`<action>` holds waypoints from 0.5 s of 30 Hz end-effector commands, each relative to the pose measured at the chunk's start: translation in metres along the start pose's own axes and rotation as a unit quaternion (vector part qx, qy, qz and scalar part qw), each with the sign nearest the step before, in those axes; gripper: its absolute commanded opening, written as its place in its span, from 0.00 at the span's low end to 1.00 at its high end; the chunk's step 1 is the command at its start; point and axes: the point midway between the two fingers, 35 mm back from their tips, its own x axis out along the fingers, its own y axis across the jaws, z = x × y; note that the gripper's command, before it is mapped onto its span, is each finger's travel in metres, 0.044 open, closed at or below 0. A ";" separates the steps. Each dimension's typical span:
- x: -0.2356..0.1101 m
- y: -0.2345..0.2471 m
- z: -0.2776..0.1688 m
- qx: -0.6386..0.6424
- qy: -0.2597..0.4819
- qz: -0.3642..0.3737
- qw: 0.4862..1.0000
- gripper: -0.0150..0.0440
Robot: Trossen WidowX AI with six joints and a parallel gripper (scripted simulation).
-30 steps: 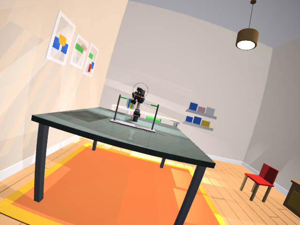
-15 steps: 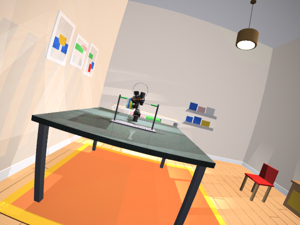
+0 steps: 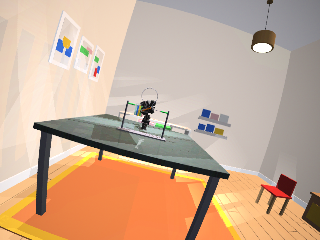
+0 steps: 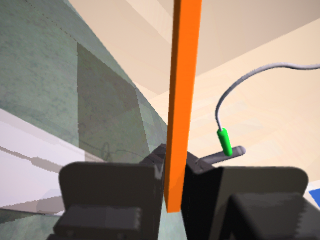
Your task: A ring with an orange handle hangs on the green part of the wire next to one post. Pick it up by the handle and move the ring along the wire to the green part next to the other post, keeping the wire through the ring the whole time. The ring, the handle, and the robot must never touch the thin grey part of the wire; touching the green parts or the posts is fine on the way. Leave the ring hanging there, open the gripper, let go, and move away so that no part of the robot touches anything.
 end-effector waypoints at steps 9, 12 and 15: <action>0.005 0.036 0.004 0.097 -0.025 0.058 0.993 0.00; 0.003 0.044 0.005 0.122 -0.024 0.072 0.990 0.00; 0.002 0.049 0.007 0.137 -0.022 0.081 0.987 0.00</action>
